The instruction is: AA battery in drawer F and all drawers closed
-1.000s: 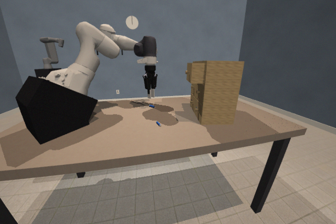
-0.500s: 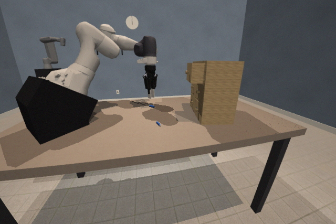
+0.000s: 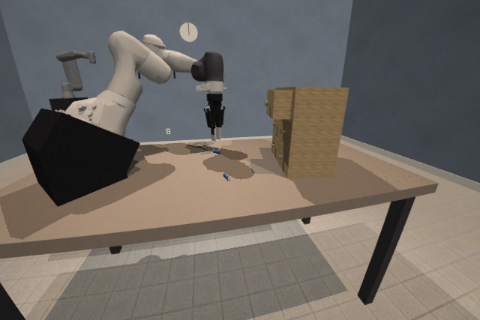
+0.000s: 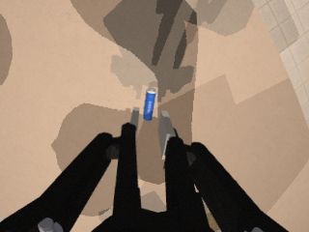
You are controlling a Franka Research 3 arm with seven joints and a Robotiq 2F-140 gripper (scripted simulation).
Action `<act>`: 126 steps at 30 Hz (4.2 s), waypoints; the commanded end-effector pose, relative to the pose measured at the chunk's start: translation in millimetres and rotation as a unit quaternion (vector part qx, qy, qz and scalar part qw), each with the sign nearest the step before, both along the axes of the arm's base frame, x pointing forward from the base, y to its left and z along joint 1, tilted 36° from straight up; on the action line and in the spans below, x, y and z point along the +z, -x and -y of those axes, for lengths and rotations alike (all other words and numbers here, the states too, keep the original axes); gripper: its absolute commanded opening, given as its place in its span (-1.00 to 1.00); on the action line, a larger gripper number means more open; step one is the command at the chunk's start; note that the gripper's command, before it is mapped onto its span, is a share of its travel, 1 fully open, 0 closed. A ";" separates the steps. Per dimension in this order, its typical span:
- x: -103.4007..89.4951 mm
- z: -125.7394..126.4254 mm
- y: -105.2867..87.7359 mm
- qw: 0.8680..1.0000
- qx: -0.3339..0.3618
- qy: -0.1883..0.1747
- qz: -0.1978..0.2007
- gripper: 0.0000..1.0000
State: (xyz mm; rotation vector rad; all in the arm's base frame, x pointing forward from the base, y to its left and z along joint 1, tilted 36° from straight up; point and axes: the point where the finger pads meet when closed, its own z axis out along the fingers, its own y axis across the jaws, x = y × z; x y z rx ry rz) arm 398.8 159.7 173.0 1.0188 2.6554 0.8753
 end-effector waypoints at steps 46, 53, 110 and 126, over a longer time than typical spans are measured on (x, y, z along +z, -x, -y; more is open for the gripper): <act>-40.2 -24.1 -19.4 1.000 -0.002 -0.001 0.001 -0.65; -40.2 -24.1 -19.5 1.000 -0.002 -0.001 0.001 -0.65; -39.8 -24.4 -20.2 1.000 -0.002 -0.001 0.001 -0.65; -40.0 -24.5 -19.5 1.000 -0.002 -0.001 0.001 -0.65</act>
